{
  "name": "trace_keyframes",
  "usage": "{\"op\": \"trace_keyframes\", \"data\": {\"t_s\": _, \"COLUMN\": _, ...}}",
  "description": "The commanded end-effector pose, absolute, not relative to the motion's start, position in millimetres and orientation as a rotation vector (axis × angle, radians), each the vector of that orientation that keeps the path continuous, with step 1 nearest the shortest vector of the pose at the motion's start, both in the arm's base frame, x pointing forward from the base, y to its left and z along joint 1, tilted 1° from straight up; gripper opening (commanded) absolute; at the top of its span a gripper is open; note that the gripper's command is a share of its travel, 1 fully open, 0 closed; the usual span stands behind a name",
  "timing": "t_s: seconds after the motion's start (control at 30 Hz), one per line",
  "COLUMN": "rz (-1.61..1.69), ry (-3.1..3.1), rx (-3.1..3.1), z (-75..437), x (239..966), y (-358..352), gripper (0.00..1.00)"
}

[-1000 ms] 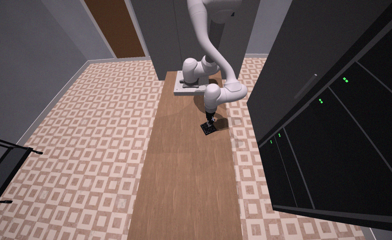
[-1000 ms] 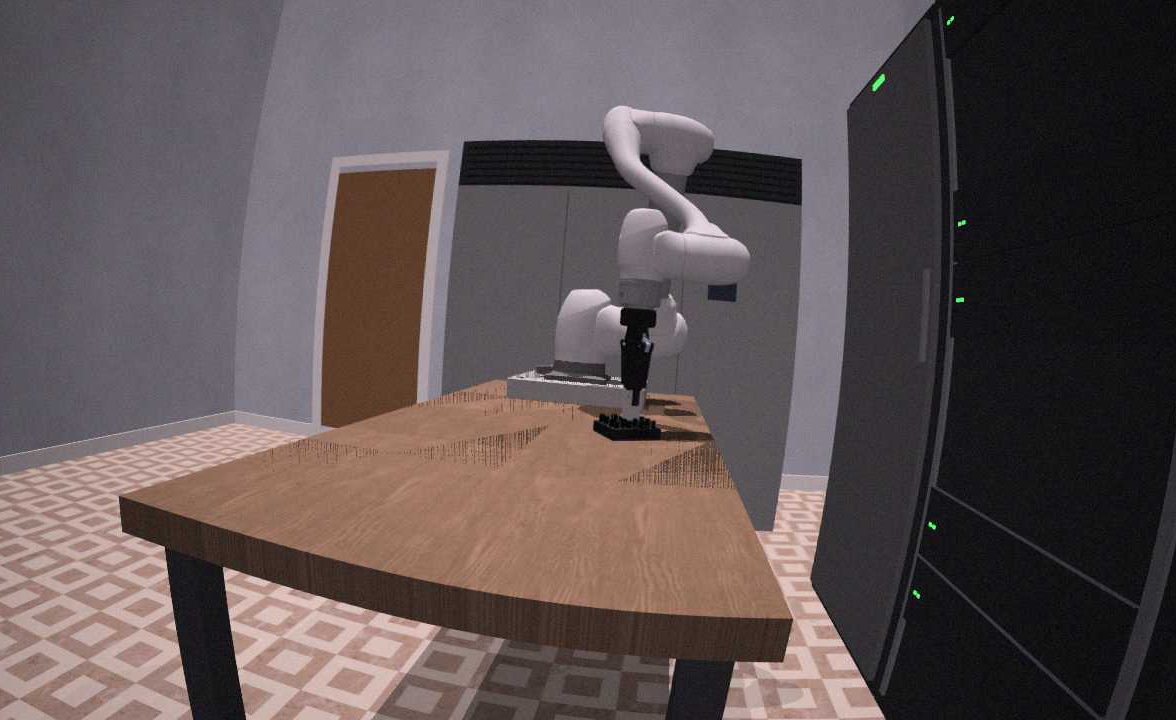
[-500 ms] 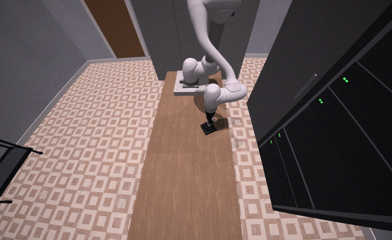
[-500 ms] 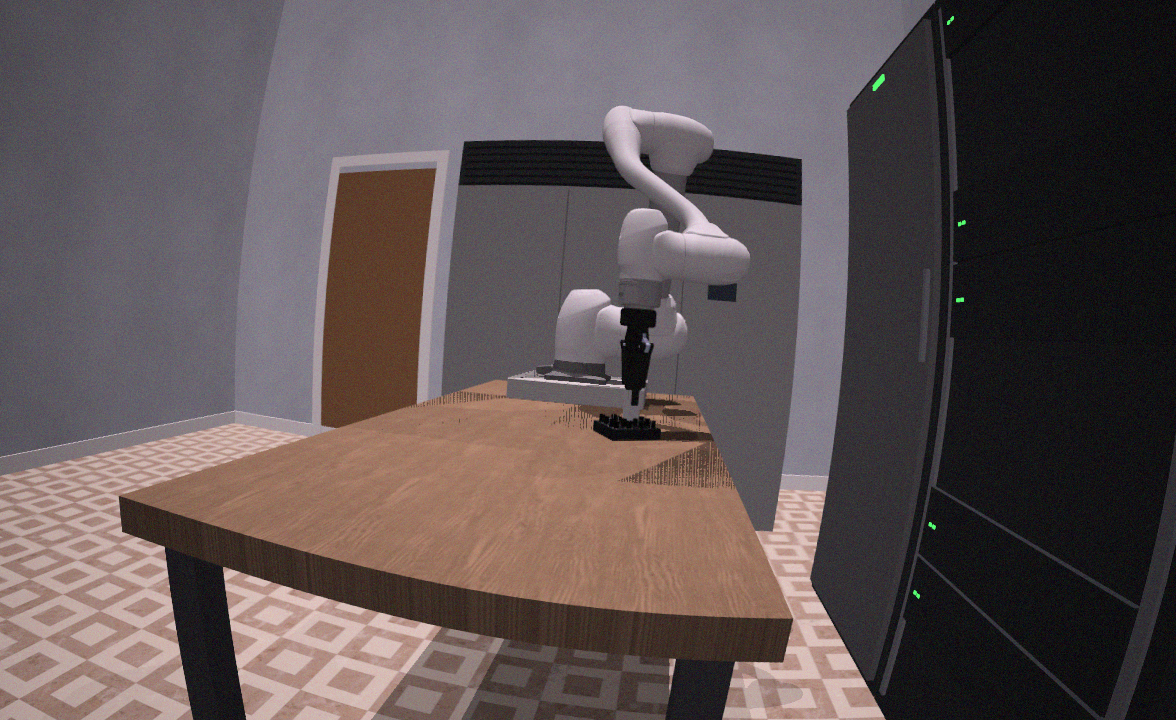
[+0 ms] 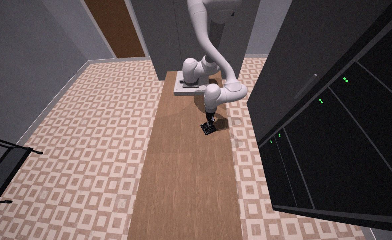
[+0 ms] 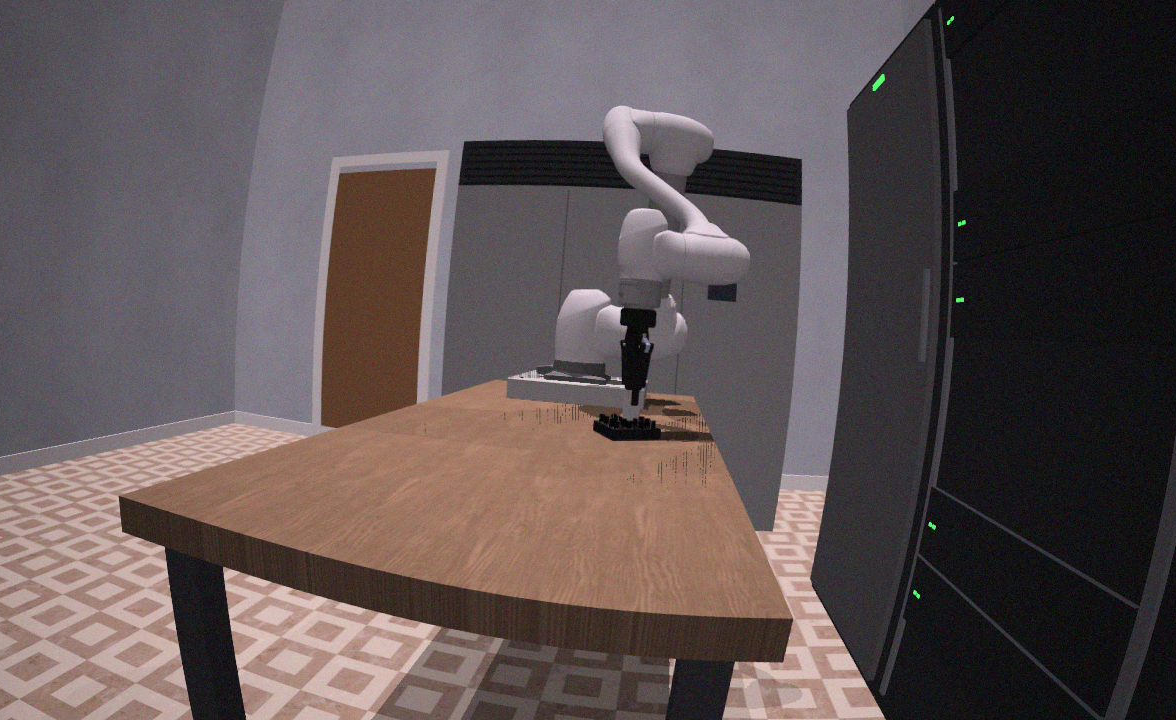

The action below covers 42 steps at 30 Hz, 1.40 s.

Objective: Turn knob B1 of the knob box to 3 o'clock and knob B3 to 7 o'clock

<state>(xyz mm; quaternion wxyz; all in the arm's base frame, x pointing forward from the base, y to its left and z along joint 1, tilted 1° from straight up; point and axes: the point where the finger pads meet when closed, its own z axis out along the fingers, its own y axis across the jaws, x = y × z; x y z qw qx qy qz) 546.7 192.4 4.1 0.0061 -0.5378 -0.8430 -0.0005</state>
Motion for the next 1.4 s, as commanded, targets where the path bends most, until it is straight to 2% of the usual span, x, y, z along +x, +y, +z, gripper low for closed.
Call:
{"op": "trace_keyframes", "data": {"t_s": 0.0, "rz": -0.002, "ry": -2.638, "rx": -1.683, "z": 4.1, "x": 546.7, "y": 192.5, "gripper": 0.05}}
{"op": "trace_keyframes", "data": {"t_s": 0.87, "rz": -0.002, "ry": -2.685, "rx": -1.606, "z": 4.1, "x": 546.7, "y": 192.5, "gripper": 0.05}}
{"op": "trace_keyframes", "data": {"t_s": 1.37, "rz": -0.004, "ry": -2.835, "rx": -1.326, "z": 4.1, "x": 546.7, "y": 192.5, "gripper": 0.05}}
